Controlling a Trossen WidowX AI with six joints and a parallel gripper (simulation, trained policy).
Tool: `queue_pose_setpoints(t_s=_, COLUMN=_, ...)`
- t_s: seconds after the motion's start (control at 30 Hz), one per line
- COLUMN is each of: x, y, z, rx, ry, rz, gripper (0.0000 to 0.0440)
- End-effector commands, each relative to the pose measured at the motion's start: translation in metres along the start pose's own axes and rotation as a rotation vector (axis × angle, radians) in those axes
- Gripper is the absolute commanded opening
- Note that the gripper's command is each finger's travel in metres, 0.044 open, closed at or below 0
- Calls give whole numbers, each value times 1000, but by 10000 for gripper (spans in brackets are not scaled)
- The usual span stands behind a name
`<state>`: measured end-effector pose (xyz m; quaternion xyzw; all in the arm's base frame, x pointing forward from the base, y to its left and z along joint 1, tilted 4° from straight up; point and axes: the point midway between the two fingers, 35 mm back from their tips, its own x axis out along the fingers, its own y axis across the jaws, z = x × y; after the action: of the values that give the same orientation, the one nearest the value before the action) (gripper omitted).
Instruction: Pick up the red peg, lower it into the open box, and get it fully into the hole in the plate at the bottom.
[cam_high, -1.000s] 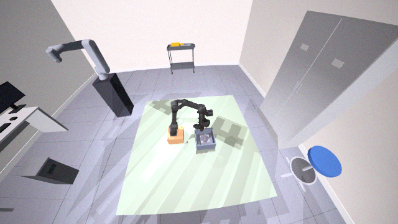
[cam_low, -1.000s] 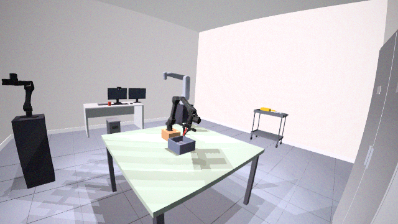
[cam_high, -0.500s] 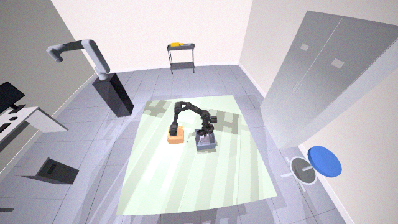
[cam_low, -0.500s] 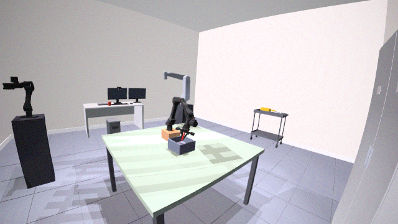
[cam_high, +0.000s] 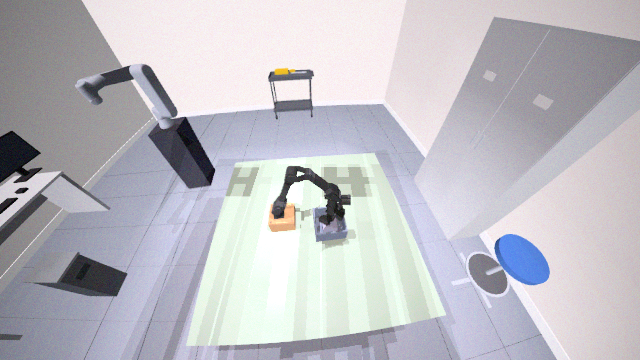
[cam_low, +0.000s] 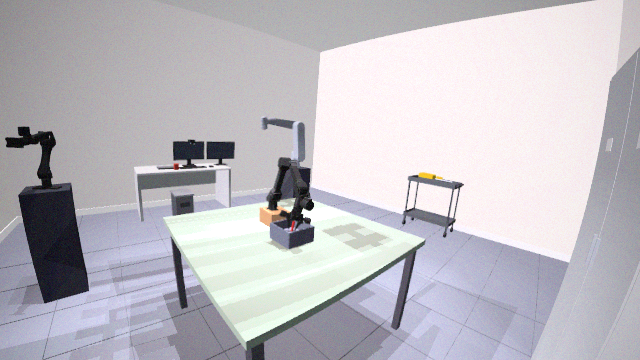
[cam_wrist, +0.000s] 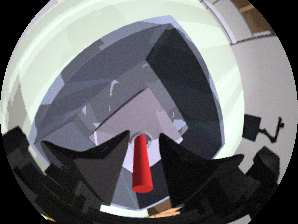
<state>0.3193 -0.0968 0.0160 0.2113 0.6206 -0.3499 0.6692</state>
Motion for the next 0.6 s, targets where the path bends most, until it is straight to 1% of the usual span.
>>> queue_pose_setpoints(t_s=0.0, x=-3, y=3, z=10, rx=-30, ry=1, rz=17, gripper=165)
queue_pose_setpoints(t_s=0.03, x=-5, y=4, z=12, rx=-36, ry=1, rz=22, gripper=167)
queue_pose_setpoints(t_s=0.07, x=-6, y=6, z=14, rx=-36, ry=3, rz=28, gripper=186)
queue_pose_setpoints(t_s=0.4, x=-18, y=28, z=42, rx=-22, ry=35, rz=100, gripper=440)
queue_pose_setpoints(t_s=0.57, x=-31, y=48, z=60, rx=-13, ry=17, rz=178, gripper=440)
